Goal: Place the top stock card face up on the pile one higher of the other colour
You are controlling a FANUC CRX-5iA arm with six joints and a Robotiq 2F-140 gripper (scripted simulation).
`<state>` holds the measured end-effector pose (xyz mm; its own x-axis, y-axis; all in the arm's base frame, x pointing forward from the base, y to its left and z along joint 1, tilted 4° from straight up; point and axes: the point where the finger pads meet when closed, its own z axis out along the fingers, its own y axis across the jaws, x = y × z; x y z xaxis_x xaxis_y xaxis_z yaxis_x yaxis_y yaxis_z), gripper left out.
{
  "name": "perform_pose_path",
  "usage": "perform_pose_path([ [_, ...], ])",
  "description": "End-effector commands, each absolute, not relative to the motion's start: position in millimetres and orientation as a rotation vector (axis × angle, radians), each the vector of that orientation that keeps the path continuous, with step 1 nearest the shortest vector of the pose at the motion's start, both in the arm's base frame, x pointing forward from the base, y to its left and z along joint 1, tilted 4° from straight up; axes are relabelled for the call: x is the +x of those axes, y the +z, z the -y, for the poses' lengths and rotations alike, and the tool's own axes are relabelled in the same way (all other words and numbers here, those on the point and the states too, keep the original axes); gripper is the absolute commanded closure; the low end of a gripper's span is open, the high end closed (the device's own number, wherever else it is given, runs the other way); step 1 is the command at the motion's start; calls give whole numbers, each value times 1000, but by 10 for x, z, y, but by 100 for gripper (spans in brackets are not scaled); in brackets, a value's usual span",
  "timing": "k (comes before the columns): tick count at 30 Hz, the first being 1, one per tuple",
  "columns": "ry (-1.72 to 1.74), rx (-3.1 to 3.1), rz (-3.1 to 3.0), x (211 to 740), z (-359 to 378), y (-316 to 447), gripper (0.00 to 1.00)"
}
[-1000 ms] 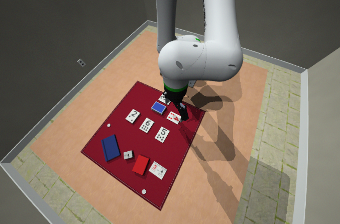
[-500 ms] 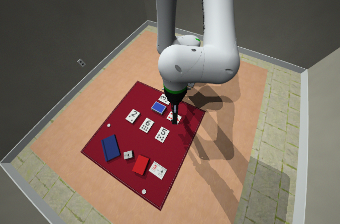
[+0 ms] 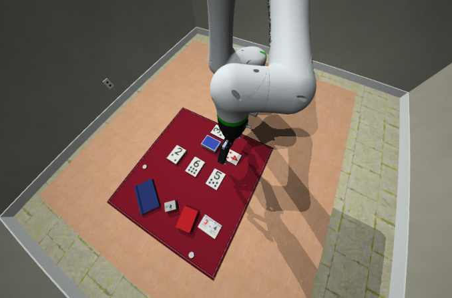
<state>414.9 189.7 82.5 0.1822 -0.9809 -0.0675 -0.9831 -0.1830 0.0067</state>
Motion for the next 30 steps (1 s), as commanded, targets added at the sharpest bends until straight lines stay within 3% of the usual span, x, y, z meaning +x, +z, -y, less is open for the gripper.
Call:
perform_pose_path([
  [1,88,-2356,-2018,4151,-1898,822,0],
  [4,88,-2352,-2024,4151,-1897,821,0],
  [5,88,-2352,-2024,4151,-1897,821,50],
  [30,86,-2352,-2024,4144,-1919,560,50],
])
